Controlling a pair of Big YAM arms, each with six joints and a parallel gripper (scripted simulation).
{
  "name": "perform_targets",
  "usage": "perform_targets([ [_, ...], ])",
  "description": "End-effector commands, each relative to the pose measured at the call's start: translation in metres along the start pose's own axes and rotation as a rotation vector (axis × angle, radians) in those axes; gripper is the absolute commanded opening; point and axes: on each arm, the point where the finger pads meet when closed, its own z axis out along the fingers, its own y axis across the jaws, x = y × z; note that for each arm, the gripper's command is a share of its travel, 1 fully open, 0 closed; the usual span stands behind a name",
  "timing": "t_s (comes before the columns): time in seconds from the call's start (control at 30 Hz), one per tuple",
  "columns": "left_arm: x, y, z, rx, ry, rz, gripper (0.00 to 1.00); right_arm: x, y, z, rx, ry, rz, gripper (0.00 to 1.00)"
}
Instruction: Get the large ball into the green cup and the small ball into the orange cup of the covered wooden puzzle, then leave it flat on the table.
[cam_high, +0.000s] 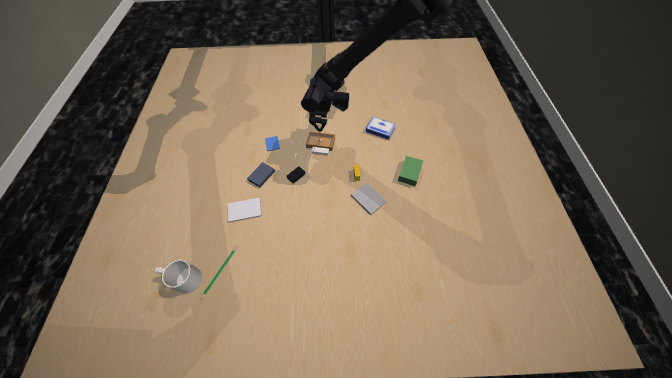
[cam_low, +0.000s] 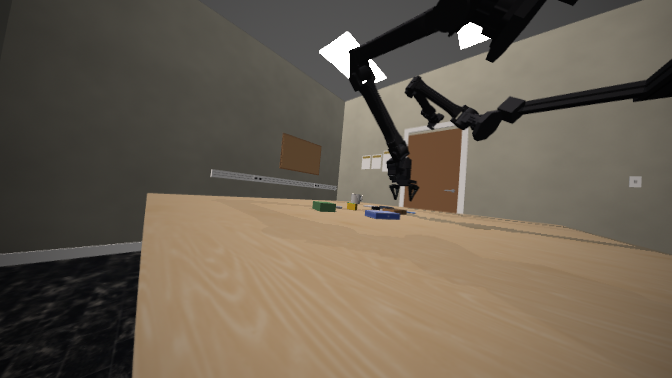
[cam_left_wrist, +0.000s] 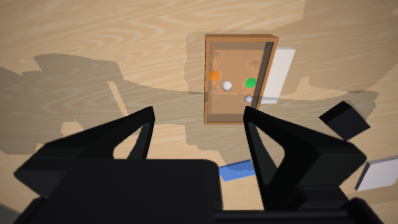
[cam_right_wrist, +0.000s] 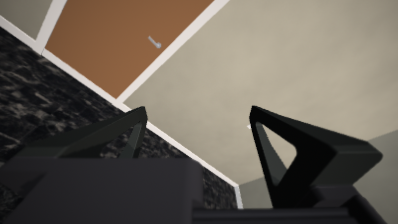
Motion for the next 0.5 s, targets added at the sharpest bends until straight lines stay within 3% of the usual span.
perform_targets([
  [0.0,-0.005,-0.036,-0.008,0.019,0.004,-0.005,0.87,-0.031,-0.008,-0.003,0.019,-0.045,-0.015,1.0],
  [0.07,-0.01,-0.048,-0.005,0.016,-0.002,-0.011,0.87,-0.031,-0.008,-0.003,0.019,-0.045,-0.015,1.0],
  [0.47,-0.001,-0.037,0.005,-0.004,-0.002,0.011,0.87,-0.031,-0.008,-0.003,0.019,-0.045,-0.015,1.0],
])
